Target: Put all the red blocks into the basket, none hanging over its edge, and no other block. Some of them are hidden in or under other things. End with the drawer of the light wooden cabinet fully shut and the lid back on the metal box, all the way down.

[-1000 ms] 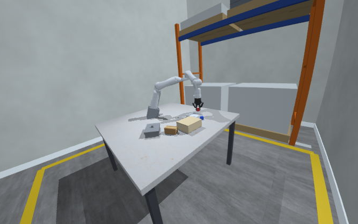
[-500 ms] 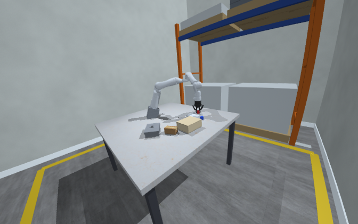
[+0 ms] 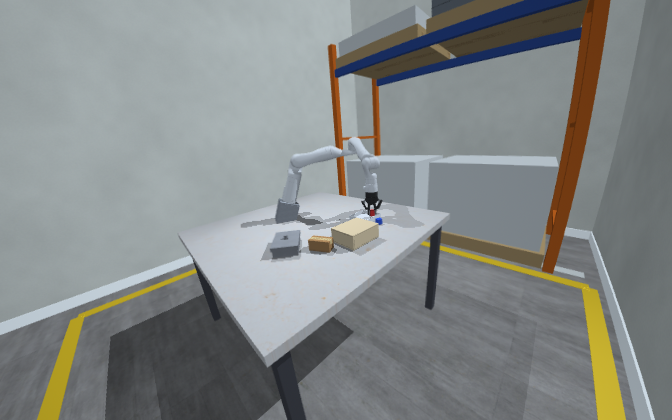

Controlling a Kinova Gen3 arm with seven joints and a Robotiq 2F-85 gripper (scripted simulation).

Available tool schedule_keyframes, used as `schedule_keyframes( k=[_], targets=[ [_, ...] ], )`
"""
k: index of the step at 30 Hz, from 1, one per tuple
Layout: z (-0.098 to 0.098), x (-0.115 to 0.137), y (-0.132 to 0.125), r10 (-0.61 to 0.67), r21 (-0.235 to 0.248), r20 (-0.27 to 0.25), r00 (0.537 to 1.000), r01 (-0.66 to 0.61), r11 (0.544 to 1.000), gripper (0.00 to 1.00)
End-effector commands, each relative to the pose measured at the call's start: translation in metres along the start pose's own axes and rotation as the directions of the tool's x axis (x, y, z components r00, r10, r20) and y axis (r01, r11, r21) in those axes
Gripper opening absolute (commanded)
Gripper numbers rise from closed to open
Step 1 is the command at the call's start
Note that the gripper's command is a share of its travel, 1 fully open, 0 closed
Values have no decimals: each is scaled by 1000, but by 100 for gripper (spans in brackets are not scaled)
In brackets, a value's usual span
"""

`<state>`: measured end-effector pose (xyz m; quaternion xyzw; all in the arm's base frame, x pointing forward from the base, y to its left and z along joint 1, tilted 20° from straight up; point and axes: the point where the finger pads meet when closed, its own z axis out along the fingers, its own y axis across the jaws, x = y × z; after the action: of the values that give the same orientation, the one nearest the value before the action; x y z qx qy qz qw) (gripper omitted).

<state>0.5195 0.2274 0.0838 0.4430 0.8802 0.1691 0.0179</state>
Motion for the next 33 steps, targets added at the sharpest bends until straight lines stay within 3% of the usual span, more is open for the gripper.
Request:
schedule_keyframes(
  k=[1, 33],
  targets=[
    [0, 0, 1, 0, -2, 0, 1000, 0, 1000, 10],
    [9, 0, 1, 0, -2, 0, 1000, 0, 1000, 10]
  ],
)
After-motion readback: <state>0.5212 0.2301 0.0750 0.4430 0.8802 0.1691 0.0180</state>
